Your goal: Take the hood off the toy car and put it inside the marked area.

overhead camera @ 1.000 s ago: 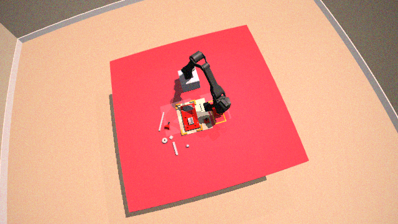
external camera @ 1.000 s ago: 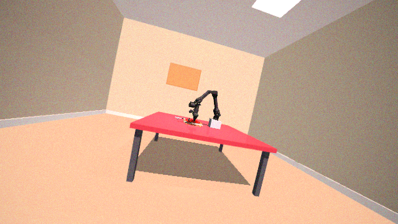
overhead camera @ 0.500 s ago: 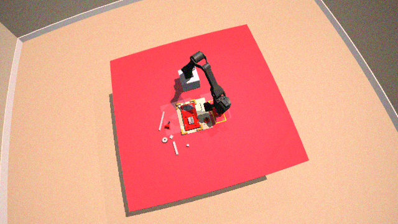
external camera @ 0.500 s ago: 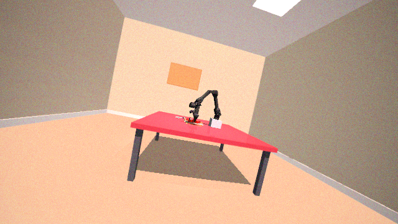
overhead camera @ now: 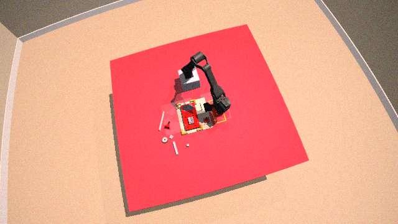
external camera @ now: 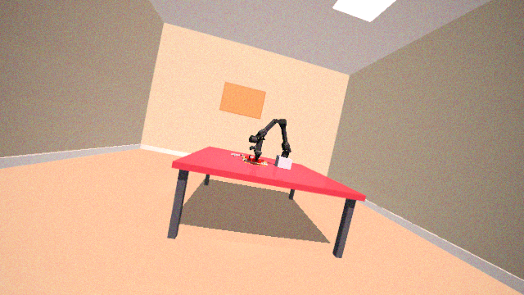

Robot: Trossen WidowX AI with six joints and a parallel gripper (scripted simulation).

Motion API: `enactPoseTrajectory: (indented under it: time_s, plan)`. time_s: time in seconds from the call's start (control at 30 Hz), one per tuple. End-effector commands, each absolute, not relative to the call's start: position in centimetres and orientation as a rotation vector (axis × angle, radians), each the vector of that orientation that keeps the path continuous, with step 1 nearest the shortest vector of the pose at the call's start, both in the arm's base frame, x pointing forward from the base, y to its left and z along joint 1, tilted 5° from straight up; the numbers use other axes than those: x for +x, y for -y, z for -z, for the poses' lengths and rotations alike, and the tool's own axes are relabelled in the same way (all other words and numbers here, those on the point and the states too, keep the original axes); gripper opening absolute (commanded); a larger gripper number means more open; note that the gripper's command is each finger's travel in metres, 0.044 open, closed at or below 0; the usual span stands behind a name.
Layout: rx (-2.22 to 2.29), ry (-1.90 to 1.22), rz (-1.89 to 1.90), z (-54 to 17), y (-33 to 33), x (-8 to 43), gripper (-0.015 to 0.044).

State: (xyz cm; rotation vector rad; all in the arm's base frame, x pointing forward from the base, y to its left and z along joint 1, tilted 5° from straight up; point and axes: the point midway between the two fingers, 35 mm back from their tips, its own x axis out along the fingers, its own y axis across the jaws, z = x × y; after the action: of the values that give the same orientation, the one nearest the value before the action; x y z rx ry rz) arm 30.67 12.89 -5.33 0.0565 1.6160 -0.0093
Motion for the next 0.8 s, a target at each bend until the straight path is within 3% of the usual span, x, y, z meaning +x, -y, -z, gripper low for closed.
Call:
enactPoseTrajectory:
  time_s: [0.0,0.77]
  plan:
    - [0.062,-1.619,0.012,5.6,-12.9,30.6,0.0000]
    - [0.062,-1.619,0.012,6.7,-13.0,30.5,0.0000]
